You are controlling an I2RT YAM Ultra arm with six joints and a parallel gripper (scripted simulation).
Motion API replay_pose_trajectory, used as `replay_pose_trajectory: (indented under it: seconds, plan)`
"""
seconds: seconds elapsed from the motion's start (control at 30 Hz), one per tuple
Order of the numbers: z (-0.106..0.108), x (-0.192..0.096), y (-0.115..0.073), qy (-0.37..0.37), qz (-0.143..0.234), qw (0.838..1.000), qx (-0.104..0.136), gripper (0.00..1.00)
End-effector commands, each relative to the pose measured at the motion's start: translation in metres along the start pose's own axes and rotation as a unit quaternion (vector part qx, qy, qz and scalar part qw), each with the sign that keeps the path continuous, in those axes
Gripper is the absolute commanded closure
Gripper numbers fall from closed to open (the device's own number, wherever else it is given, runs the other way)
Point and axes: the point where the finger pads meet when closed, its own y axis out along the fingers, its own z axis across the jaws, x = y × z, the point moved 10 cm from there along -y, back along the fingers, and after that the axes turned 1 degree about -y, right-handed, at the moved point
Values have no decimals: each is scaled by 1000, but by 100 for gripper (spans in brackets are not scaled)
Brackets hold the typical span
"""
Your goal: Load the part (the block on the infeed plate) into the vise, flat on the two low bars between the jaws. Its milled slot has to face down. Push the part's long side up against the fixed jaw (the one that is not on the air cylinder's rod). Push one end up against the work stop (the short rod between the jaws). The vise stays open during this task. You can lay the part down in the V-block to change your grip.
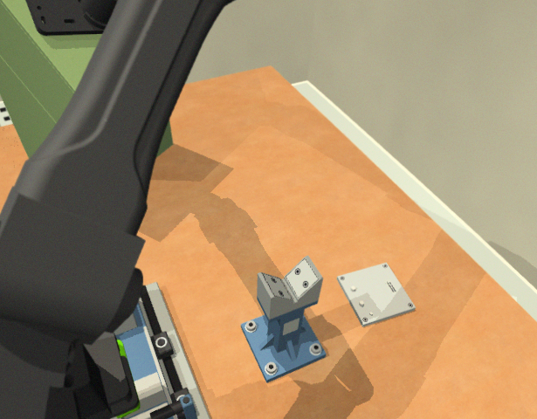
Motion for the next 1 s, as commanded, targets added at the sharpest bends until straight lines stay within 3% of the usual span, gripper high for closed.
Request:
replay_pose_trajectory:
  seconds: [0.0, 0.97]
  plan:
    - [0, 7, -17, -5, -20, 1000, -12, 100]
    - [1, 10, -19, -7, -21, 1000, -13, 100]
